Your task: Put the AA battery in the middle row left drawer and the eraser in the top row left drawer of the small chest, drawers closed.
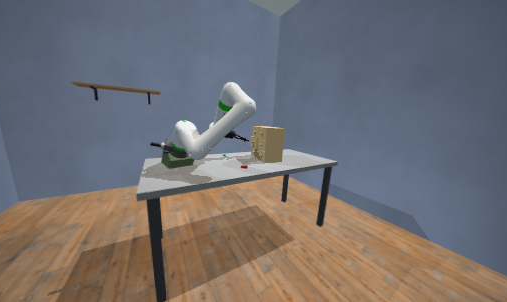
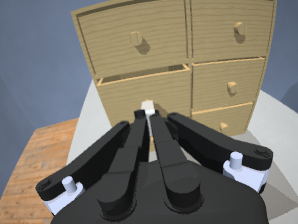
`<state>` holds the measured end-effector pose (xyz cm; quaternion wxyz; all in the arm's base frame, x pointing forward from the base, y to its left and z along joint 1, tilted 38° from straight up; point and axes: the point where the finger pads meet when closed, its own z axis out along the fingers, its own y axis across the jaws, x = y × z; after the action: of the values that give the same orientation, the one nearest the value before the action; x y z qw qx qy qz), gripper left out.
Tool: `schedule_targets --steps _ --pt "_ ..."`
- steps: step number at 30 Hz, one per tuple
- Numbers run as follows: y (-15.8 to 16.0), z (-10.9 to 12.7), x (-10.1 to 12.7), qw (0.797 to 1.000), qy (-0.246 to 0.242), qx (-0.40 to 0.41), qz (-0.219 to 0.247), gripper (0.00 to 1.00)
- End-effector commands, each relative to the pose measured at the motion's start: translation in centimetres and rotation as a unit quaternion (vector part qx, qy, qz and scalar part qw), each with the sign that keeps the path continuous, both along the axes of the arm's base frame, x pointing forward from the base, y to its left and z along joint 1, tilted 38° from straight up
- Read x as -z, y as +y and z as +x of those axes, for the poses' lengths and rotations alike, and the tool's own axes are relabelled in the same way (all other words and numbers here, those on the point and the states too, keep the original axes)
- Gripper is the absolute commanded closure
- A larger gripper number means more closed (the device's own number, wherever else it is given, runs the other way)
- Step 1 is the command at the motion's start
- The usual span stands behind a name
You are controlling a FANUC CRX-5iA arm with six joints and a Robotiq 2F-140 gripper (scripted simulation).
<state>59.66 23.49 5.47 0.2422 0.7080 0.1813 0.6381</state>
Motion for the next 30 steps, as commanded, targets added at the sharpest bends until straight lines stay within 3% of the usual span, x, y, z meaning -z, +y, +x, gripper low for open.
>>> schedule_targets --steps 1,30 --pt "0.1 0.3 -0.1 1.000 0.000 0.000 0.000 1.00" --pt "0.2 1.5 -0.3 1.000 0.000 0.000 0.000 1.00"
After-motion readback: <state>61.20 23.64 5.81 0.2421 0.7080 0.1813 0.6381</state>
